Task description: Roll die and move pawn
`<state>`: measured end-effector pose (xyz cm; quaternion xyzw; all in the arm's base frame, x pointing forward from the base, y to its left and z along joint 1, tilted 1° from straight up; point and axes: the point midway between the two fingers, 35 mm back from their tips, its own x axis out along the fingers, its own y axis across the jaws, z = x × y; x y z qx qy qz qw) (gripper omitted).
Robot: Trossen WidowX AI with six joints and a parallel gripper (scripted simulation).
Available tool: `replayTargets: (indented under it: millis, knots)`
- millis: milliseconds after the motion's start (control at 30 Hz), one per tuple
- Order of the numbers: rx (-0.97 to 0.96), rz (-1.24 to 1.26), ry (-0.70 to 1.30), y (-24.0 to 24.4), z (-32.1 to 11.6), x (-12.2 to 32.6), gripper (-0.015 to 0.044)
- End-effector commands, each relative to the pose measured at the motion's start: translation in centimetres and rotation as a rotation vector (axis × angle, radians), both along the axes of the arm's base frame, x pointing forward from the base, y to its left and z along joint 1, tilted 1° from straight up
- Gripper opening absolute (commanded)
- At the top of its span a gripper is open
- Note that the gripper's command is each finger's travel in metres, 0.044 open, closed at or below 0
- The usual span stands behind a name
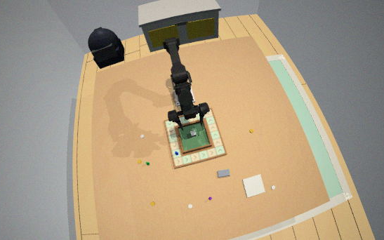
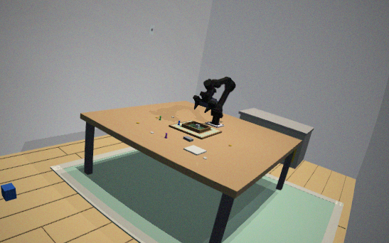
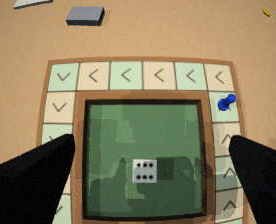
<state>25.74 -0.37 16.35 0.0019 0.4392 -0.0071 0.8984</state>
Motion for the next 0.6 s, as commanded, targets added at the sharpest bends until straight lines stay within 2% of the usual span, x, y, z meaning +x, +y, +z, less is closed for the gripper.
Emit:
replayTargets:
  millis: [0, 267, 367, 400, 433, 567]
  knots:
    - [0.003, -0.005, 0.202, -0.1, -0.8, 0.7, 0.044]
    - [0.011, -0.007, 0.616, -0.1, -2.9, 1.6, 0.044]
    - [0.011, -0.007, 0.65, -0.1, -3.1, 1.7, 0.044]
    - [0.008, -0.004, 0.556, -0.1, -2.8, 1.5, 0.044]
    - [0.008, -0.004, 0.556, -0.1, -2.8, 1.5, 0.044]
    - [0.022, -0.072, 0.576, -2.8, -3.1, 3.8, 0.0335]
